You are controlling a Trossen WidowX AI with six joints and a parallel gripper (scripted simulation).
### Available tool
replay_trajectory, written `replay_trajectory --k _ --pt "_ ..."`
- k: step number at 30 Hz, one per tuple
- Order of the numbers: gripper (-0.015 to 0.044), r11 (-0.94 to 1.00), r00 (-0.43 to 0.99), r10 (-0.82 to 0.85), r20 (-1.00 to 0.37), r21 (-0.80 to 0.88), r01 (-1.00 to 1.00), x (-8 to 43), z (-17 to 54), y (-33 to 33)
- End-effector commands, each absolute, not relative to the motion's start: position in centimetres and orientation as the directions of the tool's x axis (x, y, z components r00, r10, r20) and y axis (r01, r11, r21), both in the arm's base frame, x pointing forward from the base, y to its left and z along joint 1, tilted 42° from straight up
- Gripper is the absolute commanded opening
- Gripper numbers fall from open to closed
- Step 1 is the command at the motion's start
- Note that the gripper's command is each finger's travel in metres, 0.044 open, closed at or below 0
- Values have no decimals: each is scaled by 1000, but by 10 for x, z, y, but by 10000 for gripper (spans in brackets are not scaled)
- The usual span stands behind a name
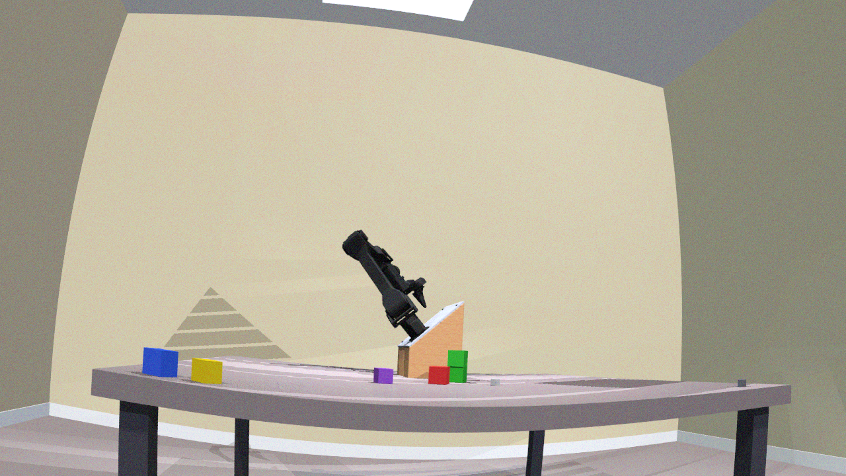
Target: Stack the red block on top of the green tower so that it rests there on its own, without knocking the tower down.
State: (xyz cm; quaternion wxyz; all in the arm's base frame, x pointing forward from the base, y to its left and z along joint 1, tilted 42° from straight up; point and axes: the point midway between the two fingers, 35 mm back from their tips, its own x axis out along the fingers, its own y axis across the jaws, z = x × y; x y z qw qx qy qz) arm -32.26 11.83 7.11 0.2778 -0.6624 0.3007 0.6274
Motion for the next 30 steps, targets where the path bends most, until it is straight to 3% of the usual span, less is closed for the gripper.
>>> replay_trajectory --k 1,16,30 --pt "426 -661 33 -49 -998 8 -750 -322 71 120" --pt "440 -303 98 -6 -995 -92 -948 -244 59 229" --pt "440 87 190 -21 -982 -191 -978 -135 49 299"
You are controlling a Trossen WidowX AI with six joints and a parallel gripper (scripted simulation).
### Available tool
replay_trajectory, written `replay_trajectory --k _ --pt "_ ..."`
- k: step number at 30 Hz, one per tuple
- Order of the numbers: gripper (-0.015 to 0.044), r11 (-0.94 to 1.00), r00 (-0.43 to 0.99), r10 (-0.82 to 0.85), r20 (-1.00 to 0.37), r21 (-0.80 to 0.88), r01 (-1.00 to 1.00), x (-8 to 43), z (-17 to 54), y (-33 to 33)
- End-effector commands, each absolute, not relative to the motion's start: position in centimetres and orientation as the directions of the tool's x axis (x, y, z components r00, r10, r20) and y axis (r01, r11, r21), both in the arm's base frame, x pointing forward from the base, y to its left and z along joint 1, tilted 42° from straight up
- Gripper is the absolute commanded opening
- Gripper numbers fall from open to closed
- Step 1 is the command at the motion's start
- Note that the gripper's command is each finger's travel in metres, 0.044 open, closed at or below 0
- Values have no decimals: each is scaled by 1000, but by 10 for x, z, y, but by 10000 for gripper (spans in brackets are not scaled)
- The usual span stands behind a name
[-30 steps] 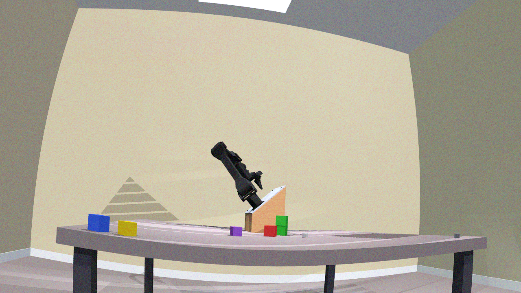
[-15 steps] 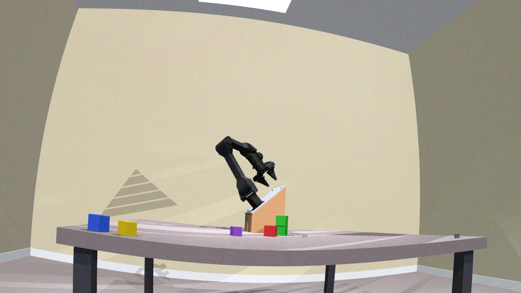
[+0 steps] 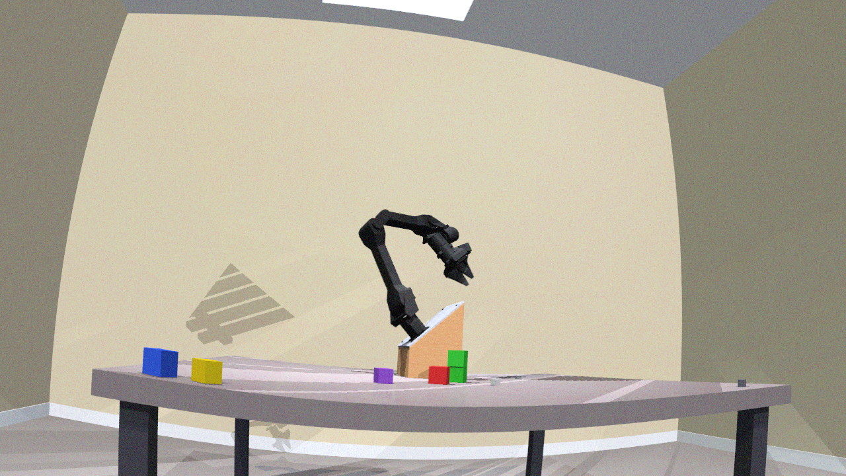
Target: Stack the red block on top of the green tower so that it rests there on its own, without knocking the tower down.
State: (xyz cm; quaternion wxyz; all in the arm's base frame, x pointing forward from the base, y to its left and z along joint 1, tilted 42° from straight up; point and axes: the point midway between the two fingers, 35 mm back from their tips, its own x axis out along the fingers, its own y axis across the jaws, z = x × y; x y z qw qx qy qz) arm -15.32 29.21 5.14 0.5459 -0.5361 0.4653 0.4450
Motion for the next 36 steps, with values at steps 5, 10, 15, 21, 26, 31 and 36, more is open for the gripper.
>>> replay_trajectory --k 5,10,15,21,26,31,36 --pt "440 223 218 -41 -975 -221 -949 -92 45 313" --pt "440 352 243 -68 -968 -251 -902 -48 42 320" --pt "440 469 230 -103 -968 -251 -847 -8 41 319" --pt "440 591 242 -150 -959 -283 -755 43 37 312" --pt "440 661 249 -206 -946 -322 -677 85 33 297" --pt "440 727 250 -262 -932 -361 -584 124 29 279" --pt "440 795 252 -313 -916 -398 -458 163 27 257"
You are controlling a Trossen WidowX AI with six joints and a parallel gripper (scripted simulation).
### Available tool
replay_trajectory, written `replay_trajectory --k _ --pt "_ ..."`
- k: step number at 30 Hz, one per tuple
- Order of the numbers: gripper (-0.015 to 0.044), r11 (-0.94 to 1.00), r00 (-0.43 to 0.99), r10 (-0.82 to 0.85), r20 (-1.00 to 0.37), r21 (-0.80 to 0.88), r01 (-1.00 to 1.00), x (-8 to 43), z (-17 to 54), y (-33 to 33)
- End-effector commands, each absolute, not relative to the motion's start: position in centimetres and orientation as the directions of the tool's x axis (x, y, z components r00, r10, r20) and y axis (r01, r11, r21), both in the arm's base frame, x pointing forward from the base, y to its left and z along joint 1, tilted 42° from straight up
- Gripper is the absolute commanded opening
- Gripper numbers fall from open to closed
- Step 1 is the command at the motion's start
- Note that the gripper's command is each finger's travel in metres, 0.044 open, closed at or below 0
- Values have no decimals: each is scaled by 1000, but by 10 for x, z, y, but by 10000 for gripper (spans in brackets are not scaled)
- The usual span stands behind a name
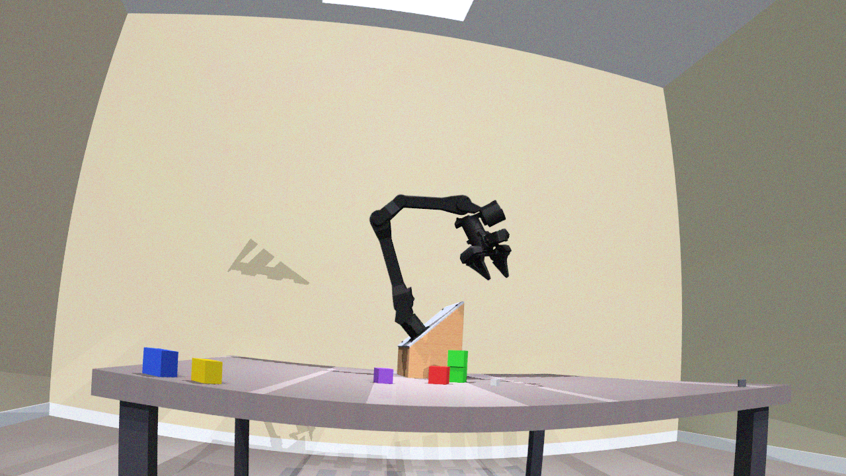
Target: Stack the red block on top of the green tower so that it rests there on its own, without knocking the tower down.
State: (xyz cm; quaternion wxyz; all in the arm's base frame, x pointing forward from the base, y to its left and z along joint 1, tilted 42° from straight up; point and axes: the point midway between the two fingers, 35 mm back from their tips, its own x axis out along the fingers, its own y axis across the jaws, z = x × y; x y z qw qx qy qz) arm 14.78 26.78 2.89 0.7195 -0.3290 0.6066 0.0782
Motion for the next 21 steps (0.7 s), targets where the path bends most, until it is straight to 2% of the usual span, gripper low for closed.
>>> replay_trajectory --k 1,13,21 --pt "440 806 252 -324 -912 -405 -432 170 26 252" --pt "440 850 198 -466 -862 -498 -169 238 21 174" --pt "440 835 139 -550 -824 -544 79 272 18 115"
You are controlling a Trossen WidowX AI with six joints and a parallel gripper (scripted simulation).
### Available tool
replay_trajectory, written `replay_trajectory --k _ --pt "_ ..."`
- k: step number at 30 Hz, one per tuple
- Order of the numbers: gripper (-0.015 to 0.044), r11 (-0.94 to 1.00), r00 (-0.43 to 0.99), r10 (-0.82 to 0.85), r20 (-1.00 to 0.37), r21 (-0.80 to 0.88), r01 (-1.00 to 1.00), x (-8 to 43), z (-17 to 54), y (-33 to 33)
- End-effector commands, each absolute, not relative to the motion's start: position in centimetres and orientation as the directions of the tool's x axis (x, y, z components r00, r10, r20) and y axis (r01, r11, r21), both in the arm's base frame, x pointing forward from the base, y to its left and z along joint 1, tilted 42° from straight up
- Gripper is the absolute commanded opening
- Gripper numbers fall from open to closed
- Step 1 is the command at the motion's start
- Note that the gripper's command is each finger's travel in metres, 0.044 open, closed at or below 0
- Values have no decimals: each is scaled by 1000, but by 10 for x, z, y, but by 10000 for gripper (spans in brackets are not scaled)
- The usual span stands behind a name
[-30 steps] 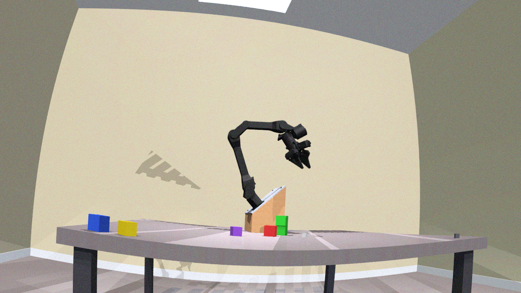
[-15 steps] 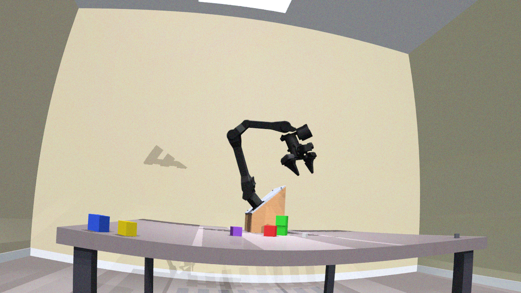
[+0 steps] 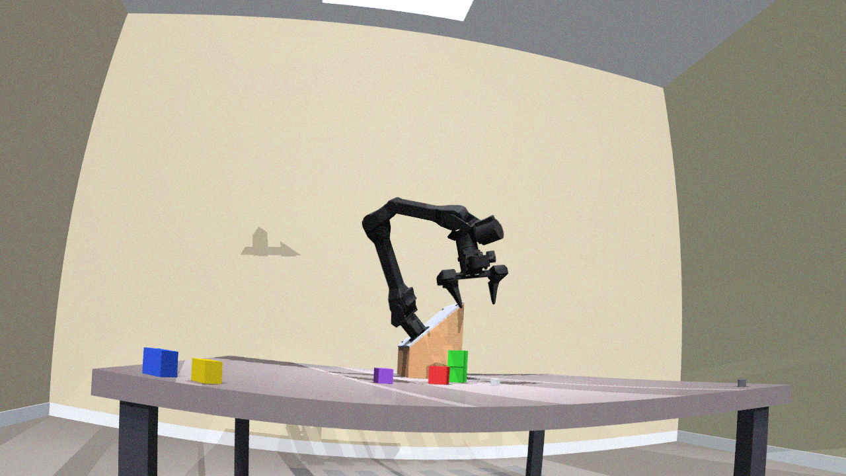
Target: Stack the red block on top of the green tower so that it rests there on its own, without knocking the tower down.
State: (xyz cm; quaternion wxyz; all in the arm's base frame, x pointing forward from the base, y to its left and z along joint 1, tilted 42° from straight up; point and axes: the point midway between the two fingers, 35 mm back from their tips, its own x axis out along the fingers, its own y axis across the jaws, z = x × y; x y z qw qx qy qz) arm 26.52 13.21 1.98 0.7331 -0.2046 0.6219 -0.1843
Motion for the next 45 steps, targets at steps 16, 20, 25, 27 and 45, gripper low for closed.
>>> replay_trajectory --k 16,20,25,27,45 --pt "440 659 -16 -664 -747 -596 458 297 19 -1" --pt "440 658 -17 -665 -747 -596 460 297 21 -1" --pt "440 658 -16 -664 -747 -596 460 298 0 -19" --pt "440 658 -16 -665 -746 -596 460 297 -14 -32" --pt "440 657 -17 -666 -745 -597 460 295 -38 -53"
